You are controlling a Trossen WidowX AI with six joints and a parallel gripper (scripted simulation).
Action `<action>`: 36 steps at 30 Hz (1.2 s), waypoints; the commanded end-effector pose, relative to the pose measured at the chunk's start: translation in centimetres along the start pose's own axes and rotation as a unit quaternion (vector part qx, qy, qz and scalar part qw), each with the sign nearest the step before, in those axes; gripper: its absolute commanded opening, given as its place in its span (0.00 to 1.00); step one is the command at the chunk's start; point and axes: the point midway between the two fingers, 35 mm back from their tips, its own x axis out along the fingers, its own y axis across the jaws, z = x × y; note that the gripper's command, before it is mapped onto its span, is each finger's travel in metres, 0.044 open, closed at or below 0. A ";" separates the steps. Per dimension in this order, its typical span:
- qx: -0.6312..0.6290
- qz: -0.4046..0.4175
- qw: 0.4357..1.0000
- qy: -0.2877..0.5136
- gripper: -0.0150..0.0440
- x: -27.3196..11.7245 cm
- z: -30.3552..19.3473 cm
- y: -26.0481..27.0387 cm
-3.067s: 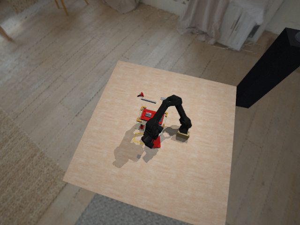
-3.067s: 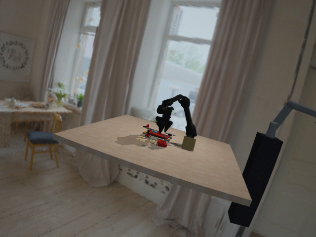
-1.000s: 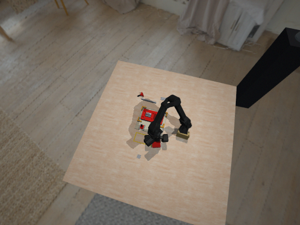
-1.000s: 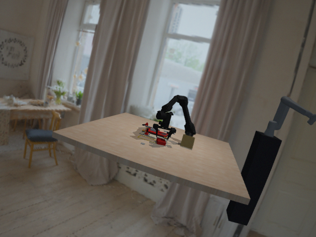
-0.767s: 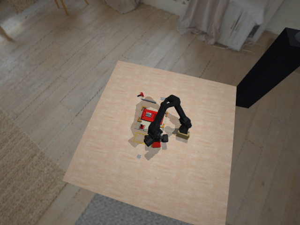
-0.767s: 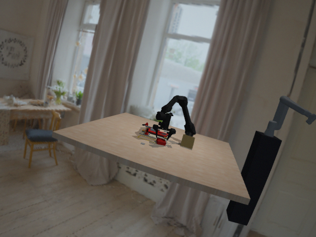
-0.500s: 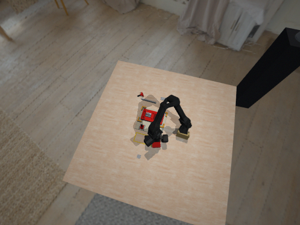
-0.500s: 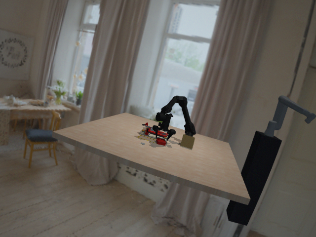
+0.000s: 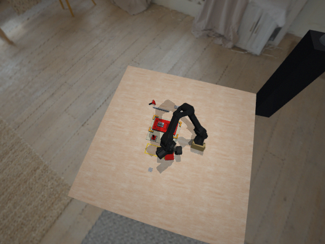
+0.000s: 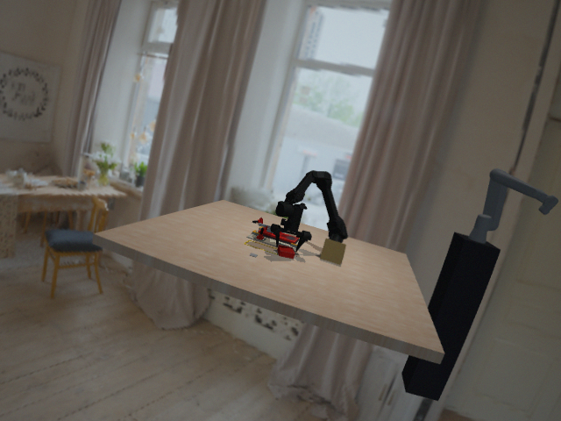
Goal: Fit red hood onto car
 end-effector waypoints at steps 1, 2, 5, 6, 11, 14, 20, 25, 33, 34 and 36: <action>-0.002 0.001 1.000 -0.001 1.00 0.2 0.0 0.0; -0.002 0.001 1.000 -0.001 1.00 0.3 0.0 0.0; -0.002 0.001 1.000 -0.002 1.00 0.4 0.0 0.0; -0.002 0.001 1.000 -0.002 1.00 0.5 0.0 0.0; -0.002 0.001 1.000 -0.002 1.00 0.7 0.1 0.0; -0.002 0.001 1.000 -0.002 1.00 0.8 0.1 0.0; -0.002 0.001 1.000 -0.002 1.00 1.1 0.1 0.0; -0.002 0.001 1.000 -0.002 1.00 1.4 0.1 0.0; 0.000 0.000 1.000 0.000 0.82 1.3 0.0 0.0; 0.000 0.000 1.000 0.000 0.81 1.3 0.0 0.0; 0.000 0.000 1.000 0.000 0.79 1.3 0.0 0.0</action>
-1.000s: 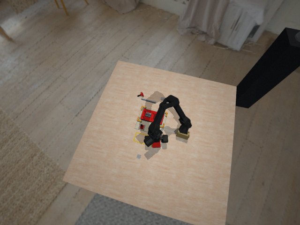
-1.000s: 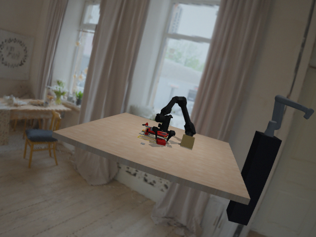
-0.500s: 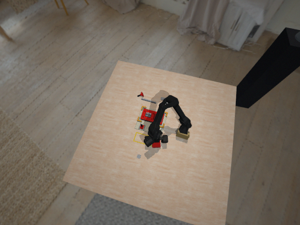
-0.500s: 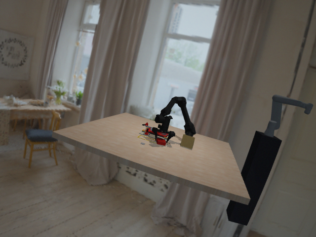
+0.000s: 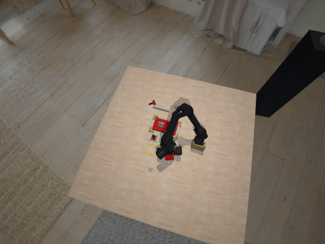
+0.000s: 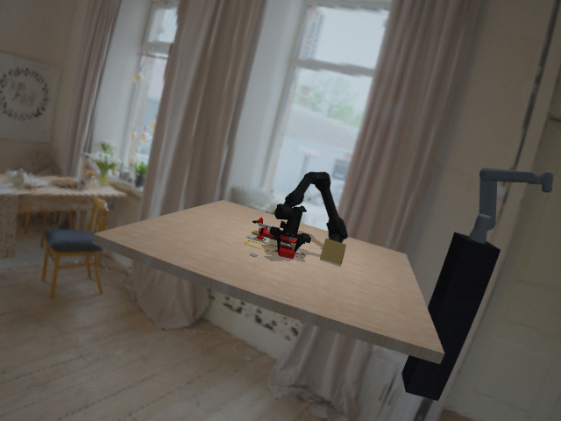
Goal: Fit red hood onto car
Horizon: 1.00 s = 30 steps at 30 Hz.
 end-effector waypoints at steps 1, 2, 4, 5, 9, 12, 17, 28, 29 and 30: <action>0.000 0.000 1.000 0.000 0.78 0.0 0.0 0.0; 0.000 0.000 1.000 0.000 0.76 0.0 0.0 0.0; 0.000 0.000 1.000 0.000 0.71 0.0 0.0 0.0; 0.000 0.000 1.000 0.000 0.66 -0.1 0.0 0.0; 0.000 0.000 1.000 0.000 0.49 -0.8 0.0 0.0; 0.000 0.000 1.000 0.000 0.35 -1.6 0.0 0.0; 0.000 0.000 1.000 0.001 0.25 -3.8 0.0 0.0; -0.001 0.000 1.000 0.001 0.25 -8.3 -0.1 0.0; -0.001 0.000 1.000 0.001 0.25 -8.6 -0.1 0.0; -0.001 0.000 1.000 0.001 0.25 -8.9 -0.1 0.0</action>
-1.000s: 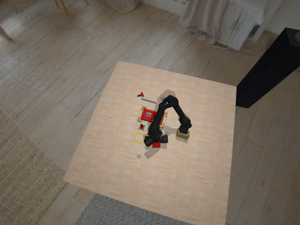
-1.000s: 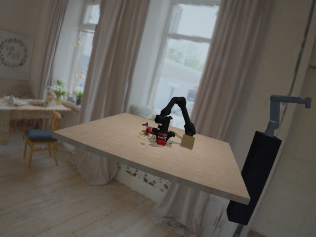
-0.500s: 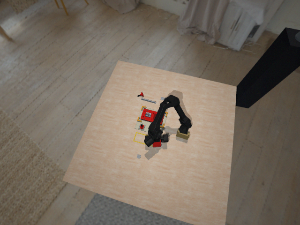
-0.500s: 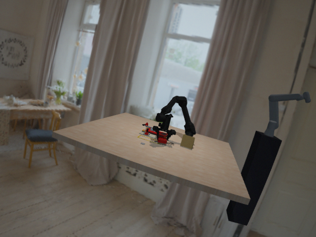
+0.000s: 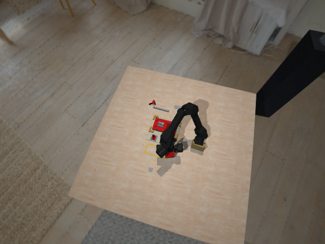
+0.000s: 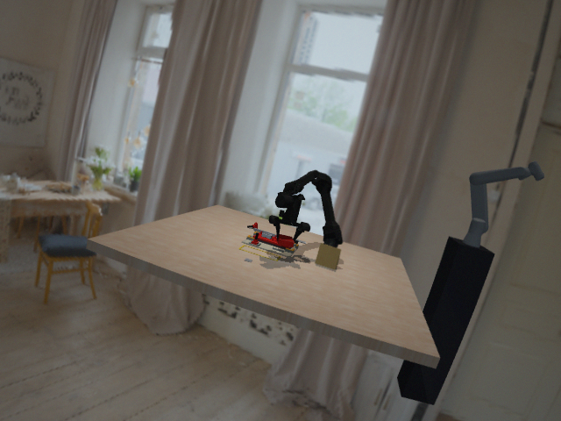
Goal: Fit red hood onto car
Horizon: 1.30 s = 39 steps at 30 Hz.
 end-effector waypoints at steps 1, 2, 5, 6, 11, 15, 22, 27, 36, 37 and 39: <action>0.002 0.002 1.000 0.003 0.25 -1.3 -0.1 0.1; 0.002 0.002 1.000 0.003 0.25 -1.6 -0.1 0.1; 0.002 0.002 1.000 0.003 0.25 -1.9 -0.1 0.1; 0.002 0.002 1.000 0.003 0.25 -1.9 -0.1 0.1; -0.041 0.004 0.999 0.006 0.25 -1.9 1.2 0.9; -0.087 0.006 0.996 0.011 0.25 -2.2 2.7 1.8; -0.168 0.011 0.986 0.015 0.25 -2.6 5.6 3.2; -0.224 0.014 0.974 0.015 0.25 -2.7 7.8 4.0; -0.322 0.017 0.946 0.012 0.25 -2.8 12.0 5.2; -0.333 0.017 0.943 0.012 0.25 -2.8 12.5 5.3; -0.354 0.017 0.935 0.011 0.25 -2.8 13.5 5.5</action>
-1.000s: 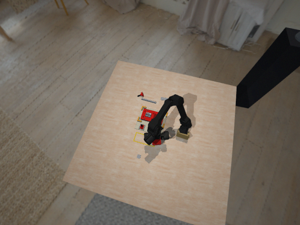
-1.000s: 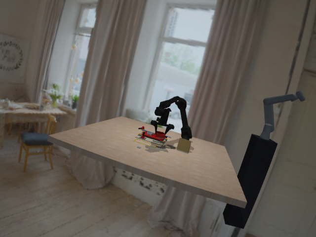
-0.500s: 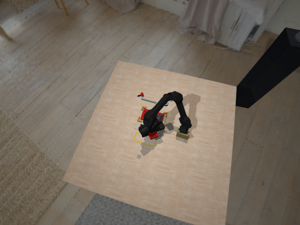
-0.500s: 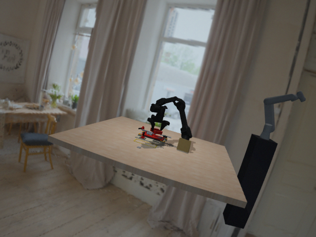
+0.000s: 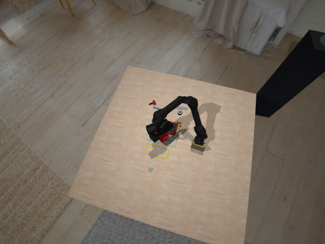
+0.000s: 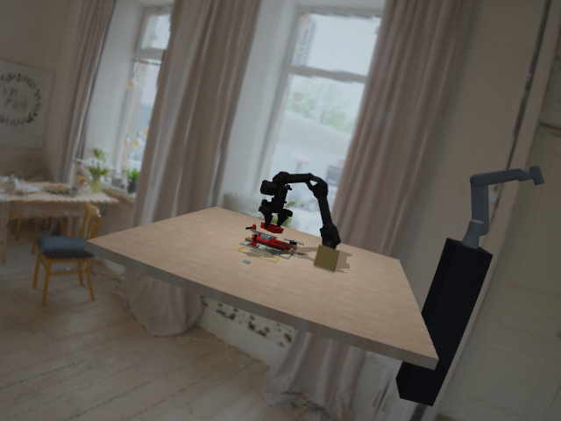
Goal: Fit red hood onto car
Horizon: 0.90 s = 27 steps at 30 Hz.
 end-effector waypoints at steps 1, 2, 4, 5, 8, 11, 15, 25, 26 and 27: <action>-0.035 0.002 0.999 -0.004 0.25 -0.2 1.6 -0.8; -0.046 0.001 0.999 -0.004 0.25 -0.2 2.0 -1.0; -0.068 0.000 0.998 -0.005 0.25 -0.2 2.9 -1.6; -0.079 0.000 0.997 -0.005 0.25 -0.2 3.3 -1.9; -0.113 -0.003 0.994 -0.006 0.25 -0.2 4.6 -2.8; -0.146 -0.005 0.989 -0.007 0.25 -0.1 5.8 -3.7; -0.190 -0.010 0.982 -0.007 0.25 0.0 7.3 -5.0; -0.270 -0.021 0.963 -0.006 0.25 0.3 10.0 -7.7; -0.270 -0.021 0.963 -0.006 0.25 0.3 10.0 -7.7; -0.270 -0.021 0.963 -0.006 0.25 0.4 9.9 -7.6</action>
